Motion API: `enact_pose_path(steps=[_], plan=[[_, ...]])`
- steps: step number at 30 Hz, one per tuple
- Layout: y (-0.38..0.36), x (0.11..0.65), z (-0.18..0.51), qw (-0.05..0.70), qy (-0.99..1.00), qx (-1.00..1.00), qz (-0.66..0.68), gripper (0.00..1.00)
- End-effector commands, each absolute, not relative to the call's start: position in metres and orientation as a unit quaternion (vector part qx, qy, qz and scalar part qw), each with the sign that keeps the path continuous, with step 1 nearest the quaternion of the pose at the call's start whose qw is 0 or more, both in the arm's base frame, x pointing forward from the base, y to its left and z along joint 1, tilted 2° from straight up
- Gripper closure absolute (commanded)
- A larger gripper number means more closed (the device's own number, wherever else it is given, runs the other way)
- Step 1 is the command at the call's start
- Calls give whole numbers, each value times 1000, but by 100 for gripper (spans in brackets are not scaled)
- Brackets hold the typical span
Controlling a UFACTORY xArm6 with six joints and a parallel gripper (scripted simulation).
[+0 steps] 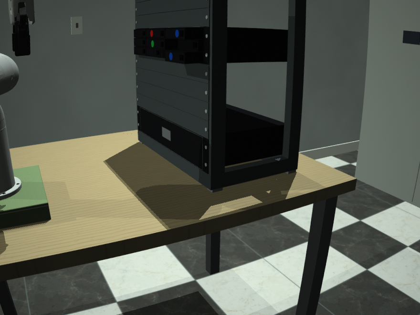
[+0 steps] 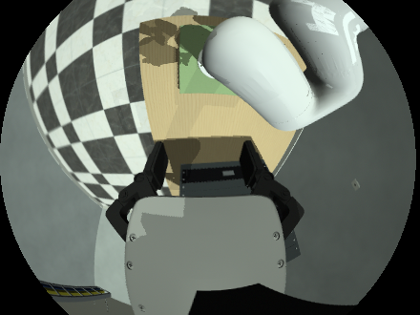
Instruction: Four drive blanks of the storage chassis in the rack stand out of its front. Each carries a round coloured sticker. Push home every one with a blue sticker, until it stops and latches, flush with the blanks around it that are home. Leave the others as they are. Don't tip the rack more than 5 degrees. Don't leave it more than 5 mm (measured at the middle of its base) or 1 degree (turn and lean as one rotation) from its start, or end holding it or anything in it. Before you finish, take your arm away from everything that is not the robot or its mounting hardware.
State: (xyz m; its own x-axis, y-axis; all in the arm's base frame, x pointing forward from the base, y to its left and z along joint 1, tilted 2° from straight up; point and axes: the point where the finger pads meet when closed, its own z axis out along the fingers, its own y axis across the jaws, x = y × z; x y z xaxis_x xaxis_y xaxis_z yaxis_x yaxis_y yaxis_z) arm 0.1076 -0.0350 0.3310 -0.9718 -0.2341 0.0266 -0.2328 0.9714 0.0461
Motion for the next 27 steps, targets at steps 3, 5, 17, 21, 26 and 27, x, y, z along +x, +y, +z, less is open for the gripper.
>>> enact_pose_path(steps=[3,5,17,21,26,27], plan=[[-31,112,331,8,-992,124,-26,0],[-31,112,331,8,-992,124,-26,0],[-9,133,331,-33,-985,160,-58,0],[0,141,331,-50,-981,173,-71,0],[14,153,333,-77,-974,193,-91,0],[18,156,334,-84,-972,198,-97,0]])
